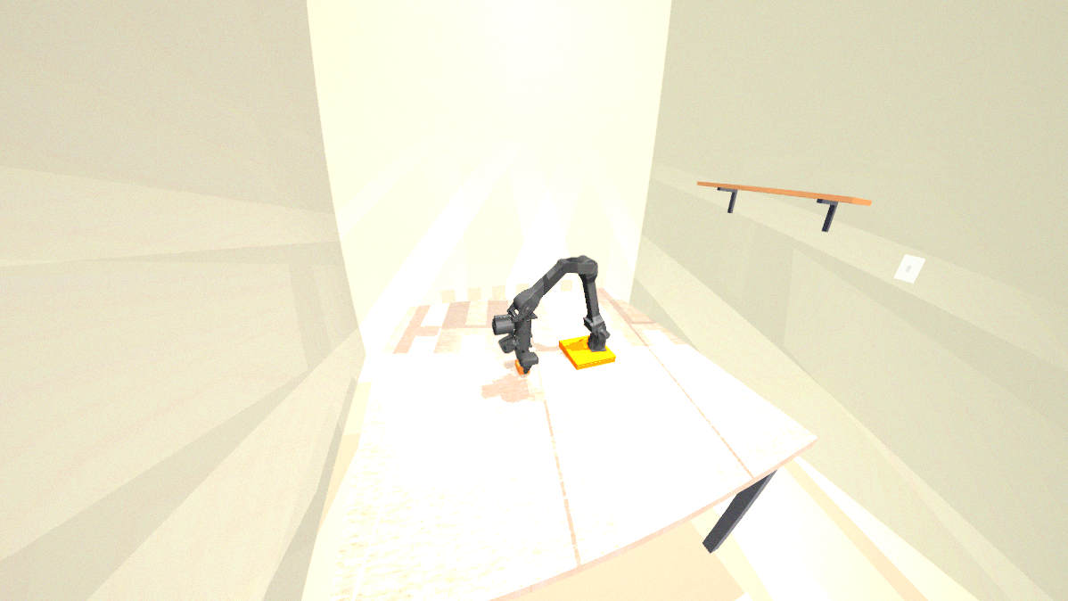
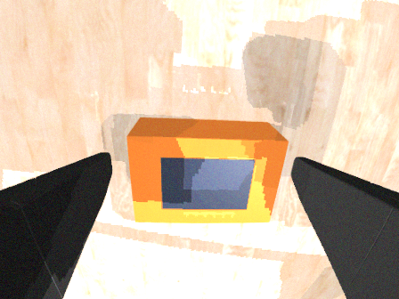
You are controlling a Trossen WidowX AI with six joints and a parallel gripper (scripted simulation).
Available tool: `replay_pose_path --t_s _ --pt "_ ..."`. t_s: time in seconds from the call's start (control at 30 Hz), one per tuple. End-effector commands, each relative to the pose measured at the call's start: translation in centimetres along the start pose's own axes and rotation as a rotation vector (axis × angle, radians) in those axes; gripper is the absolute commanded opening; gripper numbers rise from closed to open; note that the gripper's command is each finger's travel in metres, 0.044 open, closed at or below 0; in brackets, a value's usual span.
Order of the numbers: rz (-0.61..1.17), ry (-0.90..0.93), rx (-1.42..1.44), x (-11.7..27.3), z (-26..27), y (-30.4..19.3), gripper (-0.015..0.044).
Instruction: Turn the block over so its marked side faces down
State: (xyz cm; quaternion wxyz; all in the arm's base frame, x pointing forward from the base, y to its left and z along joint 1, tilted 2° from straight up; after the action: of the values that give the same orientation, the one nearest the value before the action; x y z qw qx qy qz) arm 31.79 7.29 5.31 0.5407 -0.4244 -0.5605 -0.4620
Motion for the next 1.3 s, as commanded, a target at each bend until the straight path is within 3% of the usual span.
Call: replay_pose_path --t_s 0.0,0.07,0.77,0.97,1.27 --pt "0.005 0.005 -0.005 -0.3 0.1 -0.2 0.0335" --pt "0.005 0.005 -0.005 -0.3 0.1 -0.2 0.0282" --pt "0.005 0.005 -0.005 -0.3 0.1 -0.2 0.0142" --pt "0.005 0.005 -0.005 2.6 0.1 -0.2 0.0000" --pt "-0.037 0.003 -0.004 2.5 0.1 -0.2 0.0000"
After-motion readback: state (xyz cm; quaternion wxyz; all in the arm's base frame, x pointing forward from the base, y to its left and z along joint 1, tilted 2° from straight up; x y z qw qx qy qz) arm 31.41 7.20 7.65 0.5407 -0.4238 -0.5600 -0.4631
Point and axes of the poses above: the point midway between the two fingers, 35 mm back from their tips, its own x axis back along the fingers, its own z axis across the jaws, y = z × x, the point moved 2 cm from there along x, back along the fingers, and after that the axes turned 2 degrees about x, right-handed, at the moved point
